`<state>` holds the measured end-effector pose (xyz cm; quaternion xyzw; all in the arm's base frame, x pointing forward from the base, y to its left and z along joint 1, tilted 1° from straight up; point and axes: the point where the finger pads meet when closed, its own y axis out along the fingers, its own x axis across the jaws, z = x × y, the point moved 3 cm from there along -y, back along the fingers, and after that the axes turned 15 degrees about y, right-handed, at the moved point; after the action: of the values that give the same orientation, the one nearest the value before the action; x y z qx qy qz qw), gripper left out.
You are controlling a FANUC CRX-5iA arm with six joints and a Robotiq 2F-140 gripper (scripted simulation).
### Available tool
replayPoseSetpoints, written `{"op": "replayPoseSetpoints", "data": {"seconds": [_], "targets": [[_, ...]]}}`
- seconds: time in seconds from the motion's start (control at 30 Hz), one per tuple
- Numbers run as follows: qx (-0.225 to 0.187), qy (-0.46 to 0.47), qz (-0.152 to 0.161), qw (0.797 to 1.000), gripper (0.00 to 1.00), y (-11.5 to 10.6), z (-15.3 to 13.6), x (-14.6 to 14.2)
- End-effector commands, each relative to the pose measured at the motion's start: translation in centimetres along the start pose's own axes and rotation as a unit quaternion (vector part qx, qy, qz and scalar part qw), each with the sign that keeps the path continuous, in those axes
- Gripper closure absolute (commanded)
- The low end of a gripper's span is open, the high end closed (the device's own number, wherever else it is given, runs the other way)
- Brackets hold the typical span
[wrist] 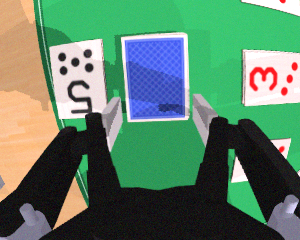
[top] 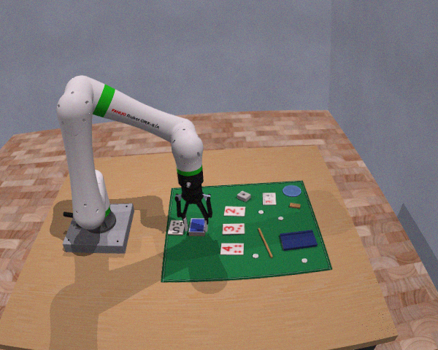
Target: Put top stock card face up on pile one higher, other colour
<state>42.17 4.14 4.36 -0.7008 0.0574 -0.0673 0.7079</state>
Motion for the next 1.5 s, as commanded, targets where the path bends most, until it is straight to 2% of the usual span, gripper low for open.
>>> {"op": "replayPoseSetpoints", "data": {"seconds": [0.0, 0.63, 0.67, 1.47], "targets": [[0.0, 0.0, 0.0, 1.0, 0.5, 0.05, -0.01, 0.0], [0.0, 0.0, 0.0, 1.0, 0.5, 0.25, -0.01, 0.0], [0.0, 0.0, 0.0, 1.0, 0.57, 0.25, -0.01, 0.0], [0.0, 0.0, 0.0, 1.0, 0.57, 0.25, -0.01, 0.0]]}}
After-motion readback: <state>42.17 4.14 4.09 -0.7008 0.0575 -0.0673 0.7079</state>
